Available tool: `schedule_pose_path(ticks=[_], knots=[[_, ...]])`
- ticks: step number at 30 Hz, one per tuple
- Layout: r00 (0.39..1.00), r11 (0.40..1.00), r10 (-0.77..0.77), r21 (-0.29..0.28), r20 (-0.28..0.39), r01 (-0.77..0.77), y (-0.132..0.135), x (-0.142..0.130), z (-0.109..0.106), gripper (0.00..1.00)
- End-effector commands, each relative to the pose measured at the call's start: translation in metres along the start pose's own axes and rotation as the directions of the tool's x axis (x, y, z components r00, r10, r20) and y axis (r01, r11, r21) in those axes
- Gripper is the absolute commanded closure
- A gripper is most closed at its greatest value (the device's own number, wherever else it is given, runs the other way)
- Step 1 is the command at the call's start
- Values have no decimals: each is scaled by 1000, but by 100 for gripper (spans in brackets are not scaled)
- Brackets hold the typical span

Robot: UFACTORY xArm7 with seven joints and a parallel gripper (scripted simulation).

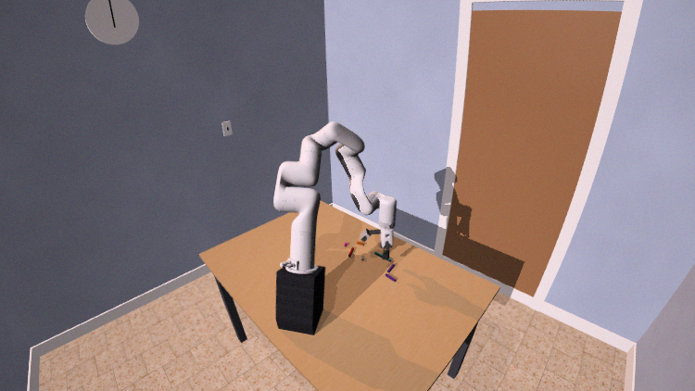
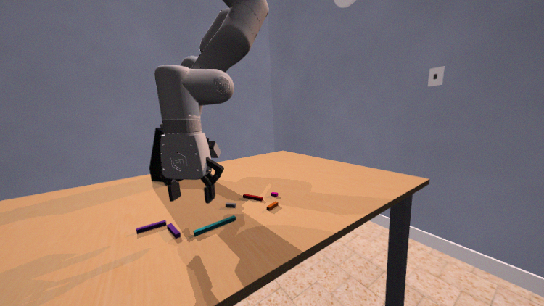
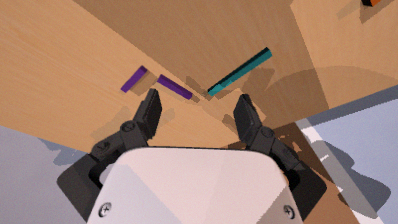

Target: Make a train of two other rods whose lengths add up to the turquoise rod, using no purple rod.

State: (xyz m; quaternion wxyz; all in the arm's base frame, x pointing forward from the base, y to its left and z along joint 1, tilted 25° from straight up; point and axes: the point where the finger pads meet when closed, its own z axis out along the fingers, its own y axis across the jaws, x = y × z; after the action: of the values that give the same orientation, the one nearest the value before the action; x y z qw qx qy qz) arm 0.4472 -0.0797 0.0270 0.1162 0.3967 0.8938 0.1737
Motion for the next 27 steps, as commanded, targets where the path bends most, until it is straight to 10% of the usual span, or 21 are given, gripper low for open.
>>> schedule_pose_path(ticks=[1,27], knots=[[986,986,-165,-13,12,165,6,-1,-1,0],[722,723,-691,-2,25,691,30,0,-4,0]])
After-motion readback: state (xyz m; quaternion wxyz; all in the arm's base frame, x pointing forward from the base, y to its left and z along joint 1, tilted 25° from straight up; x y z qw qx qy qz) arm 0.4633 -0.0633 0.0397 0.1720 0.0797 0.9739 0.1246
